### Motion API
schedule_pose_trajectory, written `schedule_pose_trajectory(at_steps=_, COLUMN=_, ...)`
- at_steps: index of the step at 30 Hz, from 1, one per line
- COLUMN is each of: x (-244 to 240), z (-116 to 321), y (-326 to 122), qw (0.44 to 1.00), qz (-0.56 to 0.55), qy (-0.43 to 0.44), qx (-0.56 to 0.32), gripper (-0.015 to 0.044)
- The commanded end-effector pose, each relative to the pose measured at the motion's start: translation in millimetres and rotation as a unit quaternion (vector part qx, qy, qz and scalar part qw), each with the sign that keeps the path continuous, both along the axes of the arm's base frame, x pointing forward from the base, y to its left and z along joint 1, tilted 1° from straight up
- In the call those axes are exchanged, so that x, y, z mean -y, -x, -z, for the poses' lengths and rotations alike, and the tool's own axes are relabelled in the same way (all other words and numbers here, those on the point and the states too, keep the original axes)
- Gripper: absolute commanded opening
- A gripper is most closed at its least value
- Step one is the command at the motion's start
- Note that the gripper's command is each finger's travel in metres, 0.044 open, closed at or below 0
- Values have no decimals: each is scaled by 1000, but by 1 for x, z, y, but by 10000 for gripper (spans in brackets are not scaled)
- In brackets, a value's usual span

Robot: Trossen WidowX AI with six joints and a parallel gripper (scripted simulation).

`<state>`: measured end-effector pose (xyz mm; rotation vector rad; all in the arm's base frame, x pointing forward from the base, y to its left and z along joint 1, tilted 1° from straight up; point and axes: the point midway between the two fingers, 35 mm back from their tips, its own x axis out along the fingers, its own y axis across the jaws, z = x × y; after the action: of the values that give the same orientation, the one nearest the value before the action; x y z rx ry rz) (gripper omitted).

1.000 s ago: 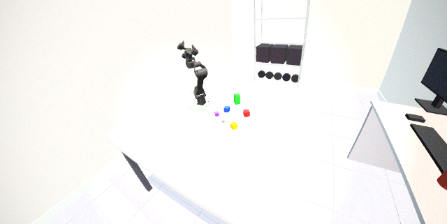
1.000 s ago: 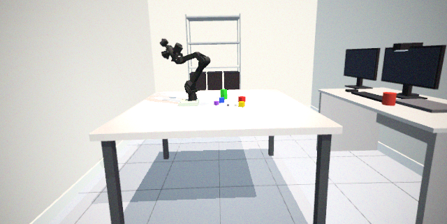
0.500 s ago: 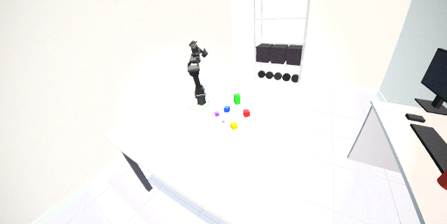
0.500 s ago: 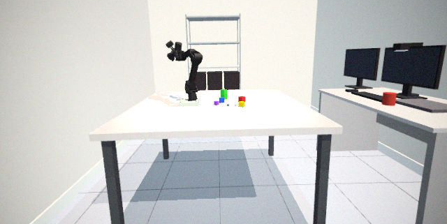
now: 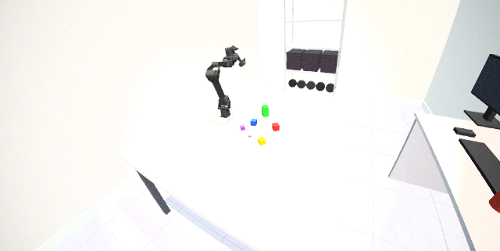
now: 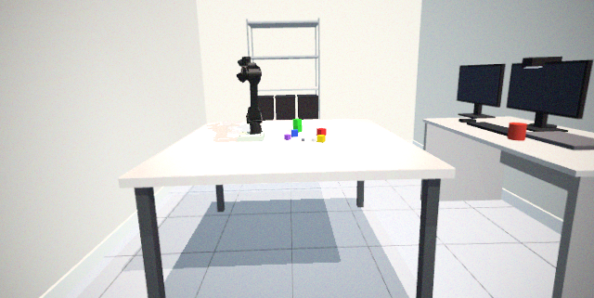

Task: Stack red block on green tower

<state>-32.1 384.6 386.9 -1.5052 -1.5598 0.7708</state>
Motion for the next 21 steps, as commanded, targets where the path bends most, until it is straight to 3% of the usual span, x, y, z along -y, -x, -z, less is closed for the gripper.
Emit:
schedule_pose_trajectory(at_steps=1, x=-10, z=8, y=-32, qw=999, qz=37, qy=24, qx=-14, gripper=440)
schedule_pose_trajectory(at_steps=7, x=-21, z=22, y=-68, qw=994, qz=75, qy=61, qx=-53, gripper=440)
schedule_pose_trajectory(at_steps=21, x=-15, z=73, y=-206, qw=940, qz=226, qy=153, qx=-206, gripper=440)
